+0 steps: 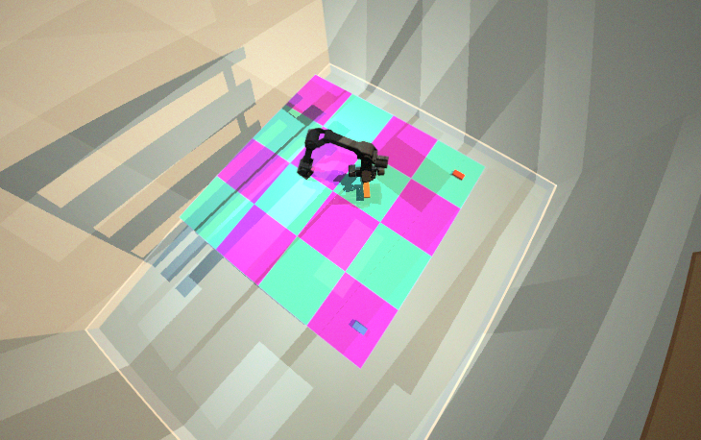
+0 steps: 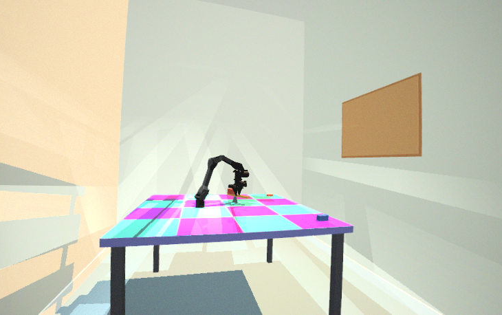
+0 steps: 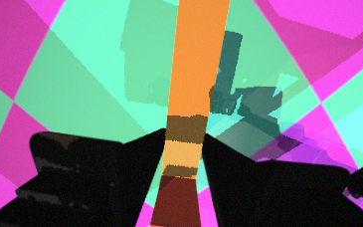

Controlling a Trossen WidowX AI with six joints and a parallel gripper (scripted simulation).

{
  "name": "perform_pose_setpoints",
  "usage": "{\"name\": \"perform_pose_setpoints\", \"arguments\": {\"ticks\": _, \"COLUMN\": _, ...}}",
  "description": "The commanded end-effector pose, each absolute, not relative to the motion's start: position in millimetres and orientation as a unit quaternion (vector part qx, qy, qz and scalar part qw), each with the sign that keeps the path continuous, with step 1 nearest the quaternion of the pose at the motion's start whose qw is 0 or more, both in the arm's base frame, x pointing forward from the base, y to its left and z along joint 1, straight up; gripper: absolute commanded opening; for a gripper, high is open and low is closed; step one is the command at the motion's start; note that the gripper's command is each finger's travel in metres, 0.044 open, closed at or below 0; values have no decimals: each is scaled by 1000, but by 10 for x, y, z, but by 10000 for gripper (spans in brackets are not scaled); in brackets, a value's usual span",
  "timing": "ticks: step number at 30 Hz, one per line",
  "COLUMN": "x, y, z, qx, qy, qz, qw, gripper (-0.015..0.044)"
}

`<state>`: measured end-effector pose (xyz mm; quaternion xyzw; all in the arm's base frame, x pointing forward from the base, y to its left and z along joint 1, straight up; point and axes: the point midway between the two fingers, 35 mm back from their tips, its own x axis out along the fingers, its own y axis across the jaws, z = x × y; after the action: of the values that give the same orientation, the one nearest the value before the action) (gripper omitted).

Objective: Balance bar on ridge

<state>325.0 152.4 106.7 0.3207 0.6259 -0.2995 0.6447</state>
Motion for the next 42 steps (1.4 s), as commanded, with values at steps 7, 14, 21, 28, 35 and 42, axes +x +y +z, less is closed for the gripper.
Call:
{"name": "perform_pose_setpoints", "arguments": {"ticks": 7, "x": 3250, "y": 1524, "z": 1067, "qx": 321, "qy": 626, "qz": -299, "qw": 645, "gripper": 0}}
{"name": "perform_pose_setpoints", "arguments": {"ticks": 14, "x": 3250, "y": 1524, "z": 1067, "qx": 321, "qy": 626, "qz": -299, "qw": 645, "gripper": 0}}
{"name": "perform_pose_setpoints", "arguments": {"ticks": 21, "x": 3250, "y": 1524, "z": 1067, "qx": 321, "qy": 626, "qz": -299, "qw": 645, "gripper": 53}}
{"name": "perform_pose_setpoints", "arguments": {"ticks": 28, "x": 3250, "y": 1524, "z": 1067, "qx": 321, "qy": 626, "qz": -299, "qw": 645, "gripper": 167}}
{"name": "perform_pose_setpoints", "arguments": {"ticks": 35, "x": 3250, "y": 1524, "z": 1067, "qx": 321, "qy": 626, "qz": -299, "qw": 645, "gripper": 167}}
{"name": "perform_pose_setpoints", "arguments": {"ticks": 42, "x": 3250, "y": 1524, "z": 1067, "qx": 321, "qy": 626, "qz": -299, "qw": 645, "gripper": 168}}
